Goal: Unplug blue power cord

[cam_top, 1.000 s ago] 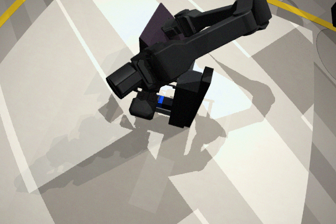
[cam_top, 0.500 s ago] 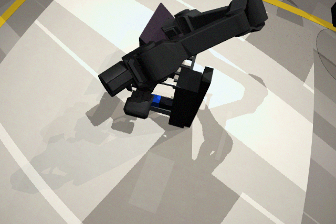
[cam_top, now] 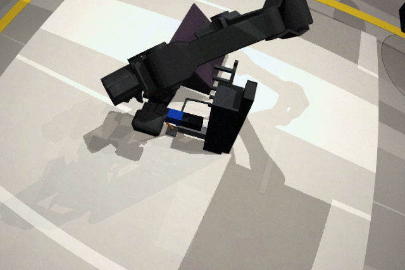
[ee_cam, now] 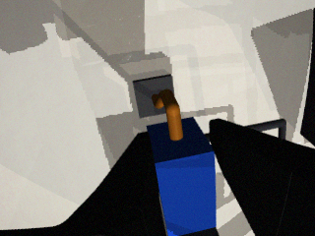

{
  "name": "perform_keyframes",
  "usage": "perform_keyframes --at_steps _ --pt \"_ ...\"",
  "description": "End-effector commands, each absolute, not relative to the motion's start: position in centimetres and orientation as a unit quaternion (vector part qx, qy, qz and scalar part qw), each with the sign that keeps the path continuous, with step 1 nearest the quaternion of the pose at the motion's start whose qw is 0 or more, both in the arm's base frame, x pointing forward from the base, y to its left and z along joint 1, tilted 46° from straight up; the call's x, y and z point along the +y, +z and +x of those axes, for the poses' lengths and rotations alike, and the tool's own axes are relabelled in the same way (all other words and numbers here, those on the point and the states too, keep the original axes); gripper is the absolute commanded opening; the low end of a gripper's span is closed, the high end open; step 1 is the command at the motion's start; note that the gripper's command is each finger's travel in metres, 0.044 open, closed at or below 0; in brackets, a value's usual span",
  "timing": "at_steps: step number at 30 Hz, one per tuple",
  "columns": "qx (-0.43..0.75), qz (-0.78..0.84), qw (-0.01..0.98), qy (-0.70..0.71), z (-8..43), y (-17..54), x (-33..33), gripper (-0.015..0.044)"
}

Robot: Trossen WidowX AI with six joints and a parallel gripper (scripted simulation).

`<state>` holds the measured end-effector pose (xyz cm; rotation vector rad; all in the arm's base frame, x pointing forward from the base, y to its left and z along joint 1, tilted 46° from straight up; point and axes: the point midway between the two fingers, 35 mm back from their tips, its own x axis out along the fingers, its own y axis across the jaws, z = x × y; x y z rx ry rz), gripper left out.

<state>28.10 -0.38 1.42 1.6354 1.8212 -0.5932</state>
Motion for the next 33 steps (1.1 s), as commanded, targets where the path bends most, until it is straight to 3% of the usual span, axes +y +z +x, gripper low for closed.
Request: perform_keyframes --at_steps 1,13,18,33 --pt "0.687 0.617 0.311 -0.225 28.1 1.5 -0.3 0.0131" --pt "0.686 0.617 0.312 -0.226 28.6 0.4 -2.0 0.044" --pt "0.686 0.617 0.313 -0.226 29.0 -1.9 -5.4 0.044" --pt "0.686 0.617 0.313 -0.226 29.0 -1.9 -5.4 0.044"
